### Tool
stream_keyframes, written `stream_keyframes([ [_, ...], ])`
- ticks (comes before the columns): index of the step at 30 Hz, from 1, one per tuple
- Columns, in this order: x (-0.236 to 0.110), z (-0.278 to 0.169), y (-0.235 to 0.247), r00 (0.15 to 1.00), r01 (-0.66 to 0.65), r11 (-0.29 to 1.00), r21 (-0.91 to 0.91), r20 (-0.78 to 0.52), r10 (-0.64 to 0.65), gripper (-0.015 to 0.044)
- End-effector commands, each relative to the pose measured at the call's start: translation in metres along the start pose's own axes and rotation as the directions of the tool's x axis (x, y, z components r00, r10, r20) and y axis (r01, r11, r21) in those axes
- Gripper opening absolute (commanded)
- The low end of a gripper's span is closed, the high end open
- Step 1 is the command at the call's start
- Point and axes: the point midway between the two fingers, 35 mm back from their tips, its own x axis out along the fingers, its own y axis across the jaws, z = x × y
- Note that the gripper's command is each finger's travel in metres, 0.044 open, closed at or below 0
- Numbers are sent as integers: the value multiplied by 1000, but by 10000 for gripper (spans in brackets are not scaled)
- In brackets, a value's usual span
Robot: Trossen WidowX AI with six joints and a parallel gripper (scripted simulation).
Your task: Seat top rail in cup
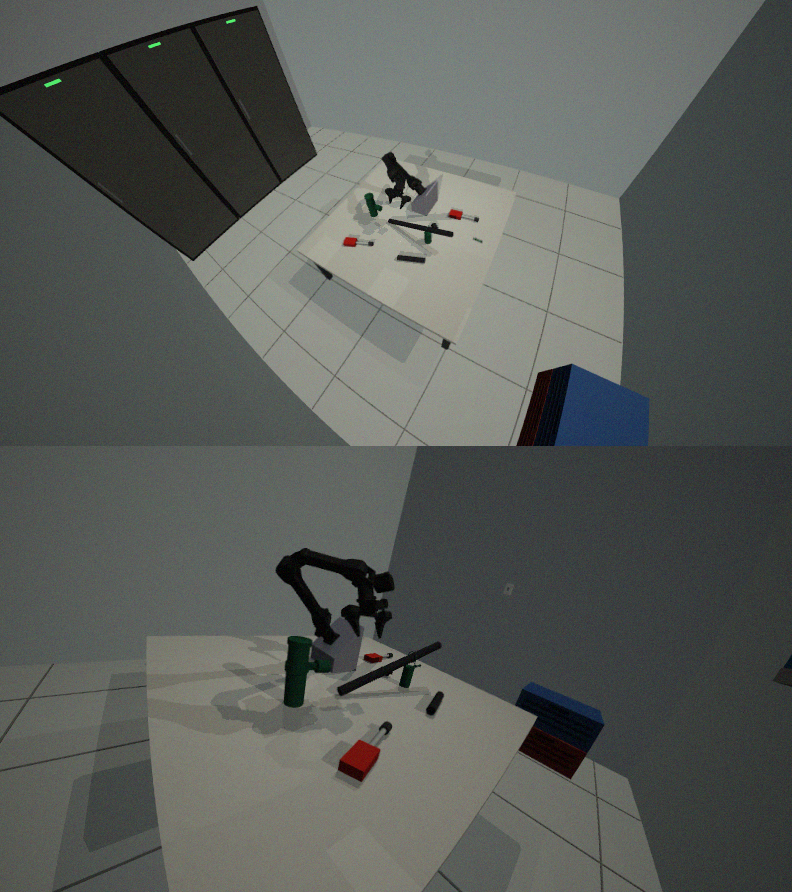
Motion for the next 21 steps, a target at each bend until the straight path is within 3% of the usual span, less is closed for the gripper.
stream_keyframes([
  [1,-2,2,1,1000,11,999,34,8,-11,440],
  [5,2,2,4,1000,7,998,-70,-22,-9,440],
  [10,22,1,18,988,-77,867,-492,-156,-1,440],
  [15,45,-5,34,949,-277,498,-822,-317,5,440],
  [19,64,-12,47,897,-441,105,-891,-443,8,440],
  [21,70,-15,50,876,-483,-29,-875,-483,8,440],
])
